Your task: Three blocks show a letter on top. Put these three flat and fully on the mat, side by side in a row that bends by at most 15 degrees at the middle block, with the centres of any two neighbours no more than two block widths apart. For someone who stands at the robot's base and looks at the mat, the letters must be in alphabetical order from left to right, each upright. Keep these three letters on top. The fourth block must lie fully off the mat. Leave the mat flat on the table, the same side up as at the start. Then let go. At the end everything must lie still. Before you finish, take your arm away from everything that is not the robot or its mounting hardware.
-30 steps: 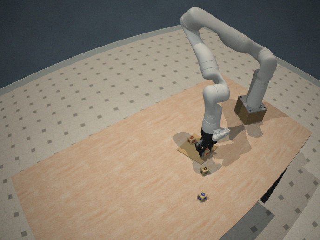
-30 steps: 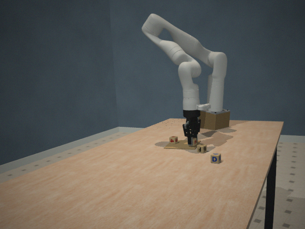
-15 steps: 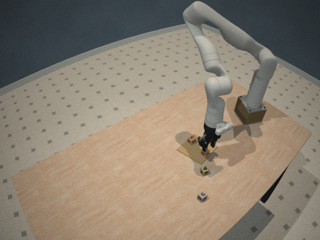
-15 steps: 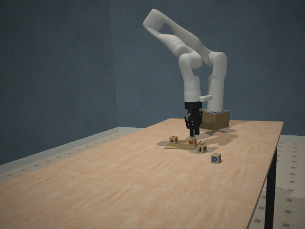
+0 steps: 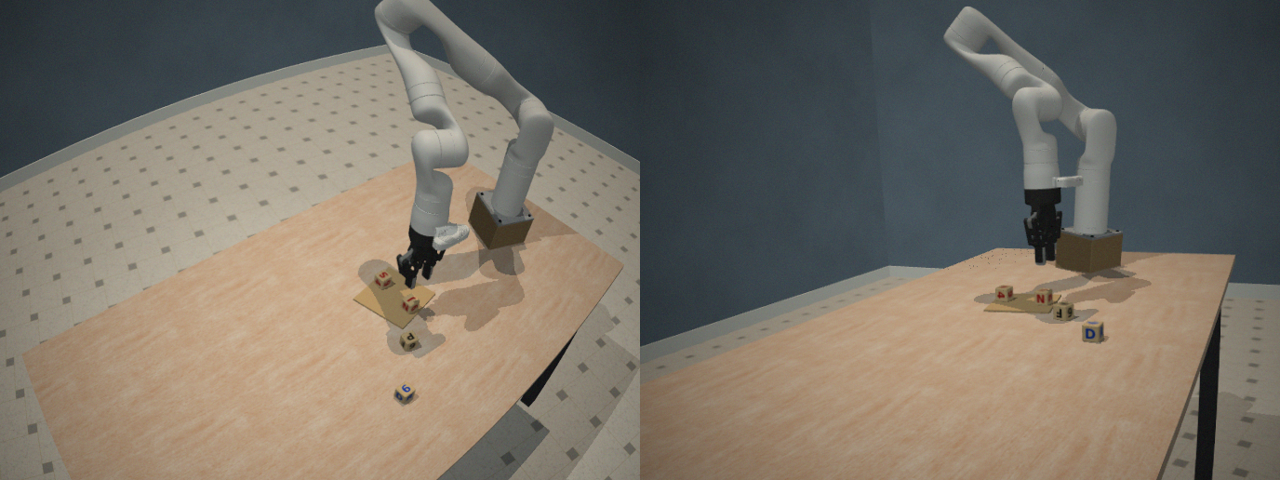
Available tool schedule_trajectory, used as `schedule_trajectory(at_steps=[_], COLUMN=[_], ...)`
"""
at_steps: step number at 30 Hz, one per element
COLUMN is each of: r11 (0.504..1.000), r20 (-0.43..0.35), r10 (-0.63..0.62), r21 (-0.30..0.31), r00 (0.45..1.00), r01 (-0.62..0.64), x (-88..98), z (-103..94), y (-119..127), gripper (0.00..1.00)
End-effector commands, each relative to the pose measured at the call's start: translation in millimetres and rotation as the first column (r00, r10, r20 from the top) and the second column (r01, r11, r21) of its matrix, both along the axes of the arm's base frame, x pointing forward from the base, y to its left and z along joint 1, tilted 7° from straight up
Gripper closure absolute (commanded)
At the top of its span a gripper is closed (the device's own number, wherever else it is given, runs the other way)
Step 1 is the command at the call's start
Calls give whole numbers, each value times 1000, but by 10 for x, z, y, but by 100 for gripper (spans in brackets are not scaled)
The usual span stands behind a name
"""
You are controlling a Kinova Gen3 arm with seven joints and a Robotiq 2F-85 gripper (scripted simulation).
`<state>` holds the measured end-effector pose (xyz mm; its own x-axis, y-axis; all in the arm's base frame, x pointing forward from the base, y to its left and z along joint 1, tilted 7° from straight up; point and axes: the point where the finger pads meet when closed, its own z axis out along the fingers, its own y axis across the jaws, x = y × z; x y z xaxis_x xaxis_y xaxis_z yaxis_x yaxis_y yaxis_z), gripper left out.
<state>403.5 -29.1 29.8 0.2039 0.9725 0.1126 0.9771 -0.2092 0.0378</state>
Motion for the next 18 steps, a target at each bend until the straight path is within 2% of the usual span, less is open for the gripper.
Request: schedule_trajectory(at_steps=[1, 2, 18], r11=[1000, 1000, 1000], r20=[3, 3, 3], r10=[-3, -3, -3], r21=[-8, -8, -8], r00=[1000, 1000, 1000], r01=[3, 3, 3], x=[8, 8, 8], z=[39, 39, 39], y=[-54, -54, -54], gripper=[54, 0, 0])
